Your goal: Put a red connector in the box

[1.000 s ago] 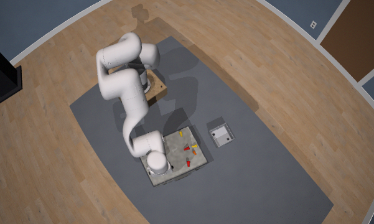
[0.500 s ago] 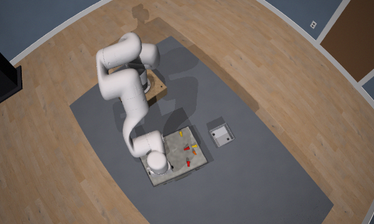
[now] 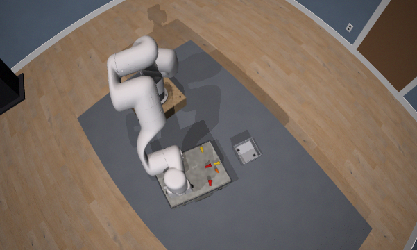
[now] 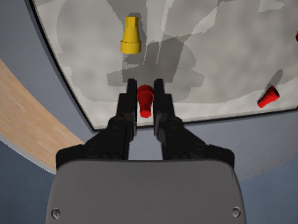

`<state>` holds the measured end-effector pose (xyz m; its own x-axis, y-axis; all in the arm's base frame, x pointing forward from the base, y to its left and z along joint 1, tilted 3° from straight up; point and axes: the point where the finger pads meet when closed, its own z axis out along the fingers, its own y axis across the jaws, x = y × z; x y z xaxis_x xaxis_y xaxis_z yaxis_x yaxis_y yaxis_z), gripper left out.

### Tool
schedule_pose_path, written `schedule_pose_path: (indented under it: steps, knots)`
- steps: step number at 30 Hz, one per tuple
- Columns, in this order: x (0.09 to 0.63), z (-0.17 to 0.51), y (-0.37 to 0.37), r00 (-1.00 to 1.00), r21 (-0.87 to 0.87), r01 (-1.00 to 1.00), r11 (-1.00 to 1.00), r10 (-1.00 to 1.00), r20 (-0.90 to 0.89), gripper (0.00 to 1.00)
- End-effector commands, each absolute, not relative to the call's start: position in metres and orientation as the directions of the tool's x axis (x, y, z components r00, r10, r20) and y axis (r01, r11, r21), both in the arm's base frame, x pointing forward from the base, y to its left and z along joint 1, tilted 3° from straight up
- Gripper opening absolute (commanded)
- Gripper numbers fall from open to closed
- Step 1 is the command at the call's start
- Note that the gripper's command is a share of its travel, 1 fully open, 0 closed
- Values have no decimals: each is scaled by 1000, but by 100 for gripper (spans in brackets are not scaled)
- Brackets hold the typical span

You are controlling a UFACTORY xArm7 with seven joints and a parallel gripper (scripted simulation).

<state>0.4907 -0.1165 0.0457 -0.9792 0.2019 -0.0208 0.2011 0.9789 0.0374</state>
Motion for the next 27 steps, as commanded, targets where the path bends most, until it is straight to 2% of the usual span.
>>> schedule_pose_path:
  steps: [1,15,27]
  knots:
    - [494,54,-118,-979,36,201,979,202,-30,2]
    - [492,111,-119,-979,36,201,979,202,-30,2]
    - [491,116,-120,-979,36,201,979,202,-30,2]
